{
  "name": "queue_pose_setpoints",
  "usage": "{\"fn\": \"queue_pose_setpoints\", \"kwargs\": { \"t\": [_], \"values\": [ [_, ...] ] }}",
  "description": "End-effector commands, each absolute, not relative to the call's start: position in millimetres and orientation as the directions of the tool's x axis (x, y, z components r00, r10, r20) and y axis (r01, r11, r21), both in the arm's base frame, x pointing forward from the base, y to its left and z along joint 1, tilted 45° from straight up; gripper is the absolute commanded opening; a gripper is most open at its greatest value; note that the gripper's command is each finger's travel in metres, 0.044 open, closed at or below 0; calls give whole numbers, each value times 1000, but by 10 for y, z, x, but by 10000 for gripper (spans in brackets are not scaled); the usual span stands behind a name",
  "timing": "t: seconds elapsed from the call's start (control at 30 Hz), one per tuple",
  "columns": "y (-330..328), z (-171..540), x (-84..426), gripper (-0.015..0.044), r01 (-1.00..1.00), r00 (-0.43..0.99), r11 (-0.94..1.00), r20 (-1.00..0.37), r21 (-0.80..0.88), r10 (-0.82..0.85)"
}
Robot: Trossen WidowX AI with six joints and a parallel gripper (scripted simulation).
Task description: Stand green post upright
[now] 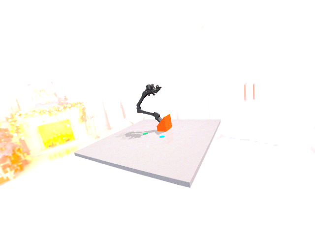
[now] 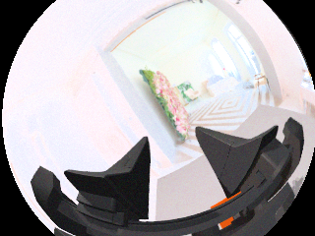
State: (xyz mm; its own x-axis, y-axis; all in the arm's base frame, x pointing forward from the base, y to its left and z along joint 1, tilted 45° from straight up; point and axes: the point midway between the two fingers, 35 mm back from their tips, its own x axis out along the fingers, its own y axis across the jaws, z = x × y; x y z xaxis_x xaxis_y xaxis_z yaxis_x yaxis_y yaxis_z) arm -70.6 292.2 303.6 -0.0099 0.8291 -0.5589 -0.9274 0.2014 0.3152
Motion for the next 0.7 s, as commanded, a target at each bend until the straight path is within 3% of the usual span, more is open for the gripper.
{"fn": "queue_pose_setpoints", "kwargs": {
  "t": [0.0, 0.37, 0.67],
  "values": [
    [2979, 2855, -310, 232, -887, 132, 368, -612, 279, 780],
    [2733, 2367, 969, 232, -583, 489, 803, -736, 124, 468],
    [2096, 2048, 1807, 232, -206, 604, 978, -790, -30, 103]
  ]
}}
